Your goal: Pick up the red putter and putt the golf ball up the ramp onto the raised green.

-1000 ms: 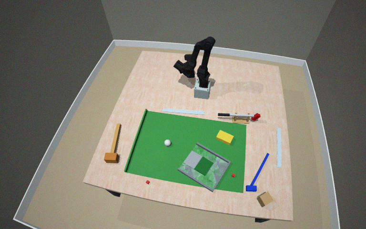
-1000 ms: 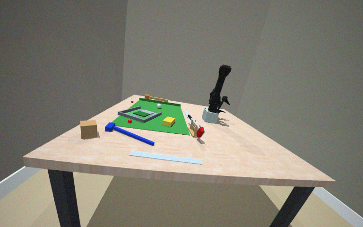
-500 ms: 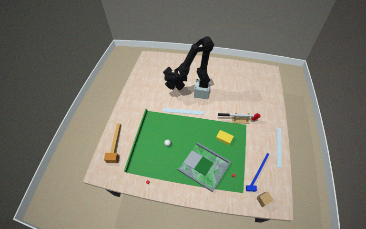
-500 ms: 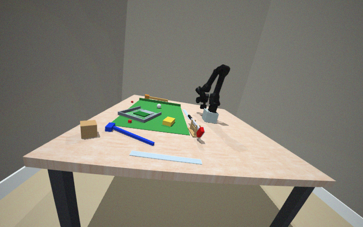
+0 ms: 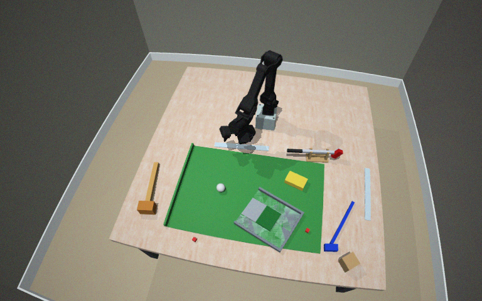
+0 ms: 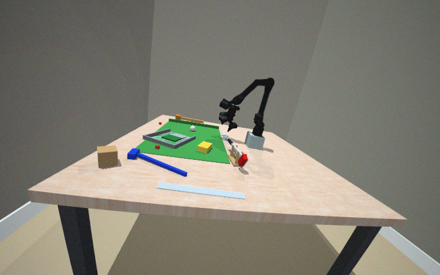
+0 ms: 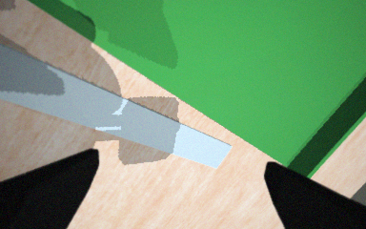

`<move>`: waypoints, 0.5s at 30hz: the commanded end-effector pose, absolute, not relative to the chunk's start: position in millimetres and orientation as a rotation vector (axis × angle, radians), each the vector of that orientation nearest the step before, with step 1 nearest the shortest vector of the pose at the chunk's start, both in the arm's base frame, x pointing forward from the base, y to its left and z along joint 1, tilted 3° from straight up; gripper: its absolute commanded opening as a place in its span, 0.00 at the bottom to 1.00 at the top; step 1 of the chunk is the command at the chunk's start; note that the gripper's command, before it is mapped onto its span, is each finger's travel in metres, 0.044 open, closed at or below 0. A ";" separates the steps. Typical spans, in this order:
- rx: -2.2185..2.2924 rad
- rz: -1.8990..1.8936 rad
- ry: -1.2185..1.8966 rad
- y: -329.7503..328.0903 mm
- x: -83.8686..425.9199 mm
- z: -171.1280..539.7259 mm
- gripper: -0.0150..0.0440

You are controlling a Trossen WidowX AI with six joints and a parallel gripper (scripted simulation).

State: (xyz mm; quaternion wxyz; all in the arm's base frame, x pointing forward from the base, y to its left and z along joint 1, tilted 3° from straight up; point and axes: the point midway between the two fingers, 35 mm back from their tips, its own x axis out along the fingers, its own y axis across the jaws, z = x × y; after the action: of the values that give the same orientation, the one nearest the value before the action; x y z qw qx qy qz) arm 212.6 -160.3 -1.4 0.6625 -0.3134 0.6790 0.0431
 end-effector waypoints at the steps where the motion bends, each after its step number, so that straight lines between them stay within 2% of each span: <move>1: -0.798 0.368 1.425 -106.6 248.6 2.1 1.00; 8: -0.933 0.864 1.195 14.1 277.2 17.6 1.00; 15: -1.007 1.316 0.984 126.6 252.8 39.6 1.00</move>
State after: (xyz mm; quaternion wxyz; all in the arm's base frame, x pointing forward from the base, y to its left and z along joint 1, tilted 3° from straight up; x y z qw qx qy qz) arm 266.3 85.8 30.9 0.6043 -0.4260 0.4581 0.4935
